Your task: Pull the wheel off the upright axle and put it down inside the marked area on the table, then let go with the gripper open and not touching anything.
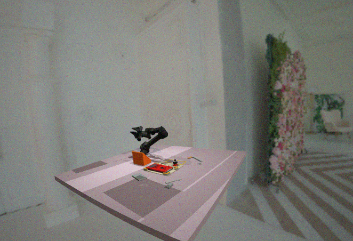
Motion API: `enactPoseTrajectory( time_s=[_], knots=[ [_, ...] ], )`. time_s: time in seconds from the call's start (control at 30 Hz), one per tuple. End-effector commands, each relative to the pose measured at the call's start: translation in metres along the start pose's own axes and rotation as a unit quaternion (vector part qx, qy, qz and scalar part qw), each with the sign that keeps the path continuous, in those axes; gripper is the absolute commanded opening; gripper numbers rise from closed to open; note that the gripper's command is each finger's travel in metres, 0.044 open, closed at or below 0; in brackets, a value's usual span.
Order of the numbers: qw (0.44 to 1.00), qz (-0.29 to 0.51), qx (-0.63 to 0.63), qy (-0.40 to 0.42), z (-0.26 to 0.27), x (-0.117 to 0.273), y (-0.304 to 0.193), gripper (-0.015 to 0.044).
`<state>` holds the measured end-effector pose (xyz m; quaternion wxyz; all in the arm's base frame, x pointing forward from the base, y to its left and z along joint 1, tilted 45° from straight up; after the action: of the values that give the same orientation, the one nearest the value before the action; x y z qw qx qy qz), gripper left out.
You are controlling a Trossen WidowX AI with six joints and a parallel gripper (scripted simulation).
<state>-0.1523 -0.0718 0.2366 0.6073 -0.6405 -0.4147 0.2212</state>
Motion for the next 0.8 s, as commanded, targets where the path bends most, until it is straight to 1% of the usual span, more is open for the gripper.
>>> enactPoseTrajectory(
  time_s=[0.0, 0.1, 0.23, 0.4, 0.57, 0.77],
  knots=[
    [1.000, 0.000, 0.002, 0.001, 0.001, 0.000, 0.000, 0.0374],
    [0.999, -0.005, 0.033, 0.023, 0.010, 0.001, -0.002, 0.0300],
    [0.991, -0.012, 0.081, 0.106, 0.039, 0.017, -0.011, 0.0300],
    [0.965, -0.039, 0.136, 0.219, 0.076, 0.051, -0.021, 0.0300],
    [0.924, -0.085, 0.180, 0.326, 0.106, 0.095, -0.027, 0.0300],
    [0.859, -0.163, 0.216, 0.436, 0.128, 0.160, -0.027, 0.0300]
  ],
)
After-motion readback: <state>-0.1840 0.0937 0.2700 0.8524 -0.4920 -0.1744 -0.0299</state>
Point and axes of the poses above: the point midway between the two fingers, 35 mm back from their tips, its own x axis back along the fingers, its own z axis across the jaws, y = z × x, the point moved 3 cm from there along x, back along the fingers, and after that the axes turned 2 degrees about -x, right-handed, at the moved point
